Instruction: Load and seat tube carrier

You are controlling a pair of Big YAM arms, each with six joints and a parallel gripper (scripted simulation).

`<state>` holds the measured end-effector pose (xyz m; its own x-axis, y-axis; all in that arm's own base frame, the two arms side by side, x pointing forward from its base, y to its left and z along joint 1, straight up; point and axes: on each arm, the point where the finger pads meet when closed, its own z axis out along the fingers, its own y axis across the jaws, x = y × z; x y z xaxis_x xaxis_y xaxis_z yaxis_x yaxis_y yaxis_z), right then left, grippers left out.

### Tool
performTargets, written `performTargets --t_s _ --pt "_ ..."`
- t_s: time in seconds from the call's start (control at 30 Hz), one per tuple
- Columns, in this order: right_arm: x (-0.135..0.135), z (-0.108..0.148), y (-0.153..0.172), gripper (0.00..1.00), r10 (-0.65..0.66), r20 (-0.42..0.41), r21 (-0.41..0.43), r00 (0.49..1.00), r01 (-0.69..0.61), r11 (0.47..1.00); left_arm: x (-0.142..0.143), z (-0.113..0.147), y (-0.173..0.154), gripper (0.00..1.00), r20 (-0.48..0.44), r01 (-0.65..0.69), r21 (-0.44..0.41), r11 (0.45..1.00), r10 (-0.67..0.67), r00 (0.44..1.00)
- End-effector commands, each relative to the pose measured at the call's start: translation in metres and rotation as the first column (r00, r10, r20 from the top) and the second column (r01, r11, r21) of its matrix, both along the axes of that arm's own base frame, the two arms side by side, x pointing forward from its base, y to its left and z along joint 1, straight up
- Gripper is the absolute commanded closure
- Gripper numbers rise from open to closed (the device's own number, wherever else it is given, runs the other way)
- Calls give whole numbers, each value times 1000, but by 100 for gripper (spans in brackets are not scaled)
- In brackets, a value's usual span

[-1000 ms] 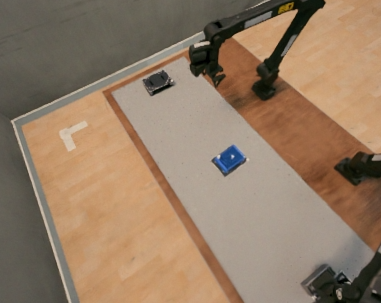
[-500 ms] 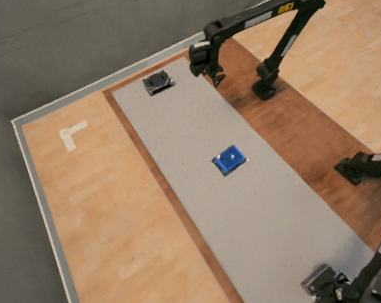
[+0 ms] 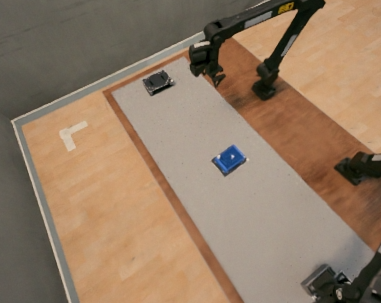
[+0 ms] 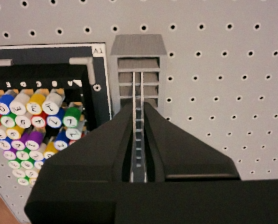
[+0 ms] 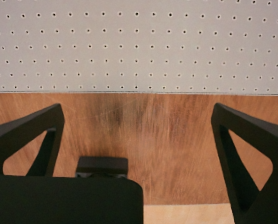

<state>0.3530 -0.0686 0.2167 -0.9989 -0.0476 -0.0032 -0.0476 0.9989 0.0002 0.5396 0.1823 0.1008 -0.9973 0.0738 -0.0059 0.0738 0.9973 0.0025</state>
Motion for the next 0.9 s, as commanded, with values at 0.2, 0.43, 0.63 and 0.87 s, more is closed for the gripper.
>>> performTargets --t_s 0.2,0.43,0.63,0.87 --pt "8 12 -1 0 -13 32 -7 999 13 1000 -5 7 8 92 9 -8 3 1000 8 1000" --pt "8 12 -1 0 -13 32 -7 999 13 1000 -5 7 8 92 9 -8 3 1000 8 1000" --pt "8 12 -1 0 -13 32 -7 999 13 1000 -4 22 9 92 21 -8 7 1000 8 1000" --pt "8 12 -1 0 -13 32 -7 999 13 1000 11 38 14 92 54 -8 19 1000 7 999"
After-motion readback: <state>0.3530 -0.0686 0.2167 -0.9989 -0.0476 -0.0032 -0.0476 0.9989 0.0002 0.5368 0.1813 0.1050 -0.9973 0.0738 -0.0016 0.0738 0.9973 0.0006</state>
